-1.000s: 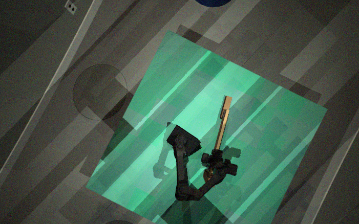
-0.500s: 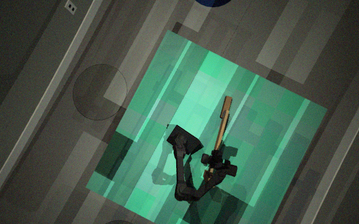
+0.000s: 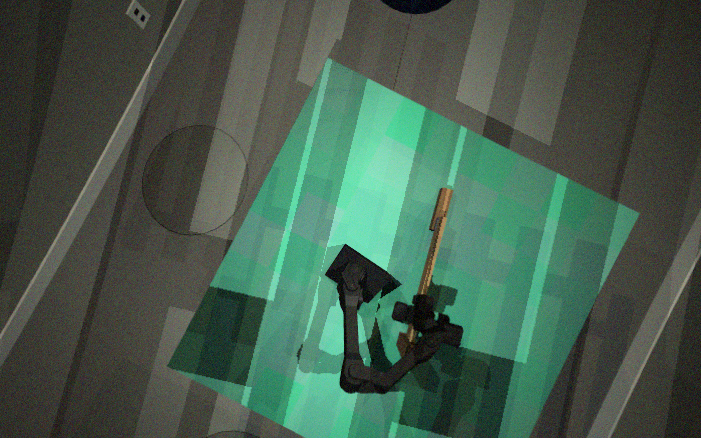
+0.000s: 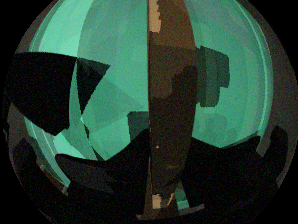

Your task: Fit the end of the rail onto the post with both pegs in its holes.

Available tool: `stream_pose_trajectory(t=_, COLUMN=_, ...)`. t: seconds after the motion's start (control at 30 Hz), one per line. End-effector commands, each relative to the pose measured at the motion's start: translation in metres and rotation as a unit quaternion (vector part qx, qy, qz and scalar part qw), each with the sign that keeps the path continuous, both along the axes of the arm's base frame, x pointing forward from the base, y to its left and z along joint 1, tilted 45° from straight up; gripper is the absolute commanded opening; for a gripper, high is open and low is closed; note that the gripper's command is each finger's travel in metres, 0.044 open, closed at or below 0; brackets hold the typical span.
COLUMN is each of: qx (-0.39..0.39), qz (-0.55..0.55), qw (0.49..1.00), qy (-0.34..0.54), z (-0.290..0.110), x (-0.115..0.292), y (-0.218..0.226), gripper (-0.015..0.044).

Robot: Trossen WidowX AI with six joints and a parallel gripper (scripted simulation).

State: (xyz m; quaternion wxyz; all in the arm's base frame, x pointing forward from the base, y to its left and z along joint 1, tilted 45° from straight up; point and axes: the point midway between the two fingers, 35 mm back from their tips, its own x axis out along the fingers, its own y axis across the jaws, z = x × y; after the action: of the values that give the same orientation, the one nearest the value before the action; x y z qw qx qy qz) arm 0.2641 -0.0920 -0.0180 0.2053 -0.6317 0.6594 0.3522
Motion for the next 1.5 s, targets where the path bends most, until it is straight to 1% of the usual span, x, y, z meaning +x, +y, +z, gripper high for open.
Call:
stream_pose_trajectory(t=0.0, qx=0.000, qz=0.004, qw=1.000, qy=-0.004, z=0.0048, x=0.0028, y=-0.0003, gripper=0.0000)
stream_pose_trajectory(t=1.37, qx=-0.001, qz=0.004, qw=1.000, qy=-0.004, z=0.0120, x=0.0046, y=-0.0085, gripper=0.0000)
stream_pose_trajectory(t=1.47, qx=0.003, qz=0.001, qw=1.000, qy=0.000, z=0.0067, x=0.0019, y=-0.0070, gripper=0.0079)
